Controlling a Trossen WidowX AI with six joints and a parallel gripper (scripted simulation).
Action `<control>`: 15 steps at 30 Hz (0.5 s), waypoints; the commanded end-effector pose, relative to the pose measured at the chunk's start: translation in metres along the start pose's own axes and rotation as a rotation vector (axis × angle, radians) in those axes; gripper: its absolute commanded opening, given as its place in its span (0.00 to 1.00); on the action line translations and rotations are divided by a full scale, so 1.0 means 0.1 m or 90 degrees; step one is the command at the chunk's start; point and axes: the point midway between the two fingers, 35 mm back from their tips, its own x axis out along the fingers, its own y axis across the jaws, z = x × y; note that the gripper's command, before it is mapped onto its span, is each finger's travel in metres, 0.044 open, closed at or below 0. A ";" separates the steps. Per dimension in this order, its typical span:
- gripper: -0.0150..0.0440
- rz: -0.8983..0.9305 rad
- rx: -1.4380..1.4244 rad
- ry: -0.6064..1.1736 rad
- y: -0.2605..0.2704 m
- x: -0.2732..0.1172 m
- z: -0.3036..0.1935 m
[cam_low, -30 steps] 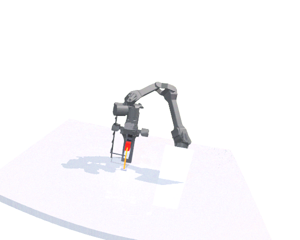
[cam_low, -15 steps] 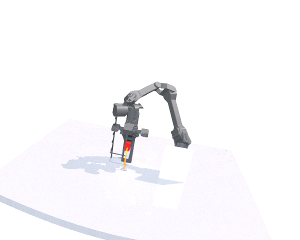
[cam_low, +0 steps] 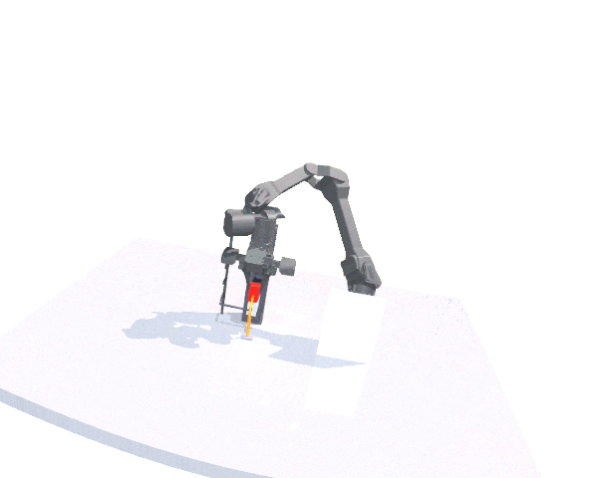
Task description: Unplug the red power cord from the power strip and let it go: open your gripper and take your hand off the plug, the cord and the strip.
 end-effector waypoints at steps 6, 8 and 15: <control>0.25 -0.007 -0.003 -0.054 0.00 -0.15 0.42; 0.25 -0.007 -0.004 -0.054 0.00 -0.15 0.45; 0.25 -0.007 -0.004 -0.054 0.01 -0.18 0.56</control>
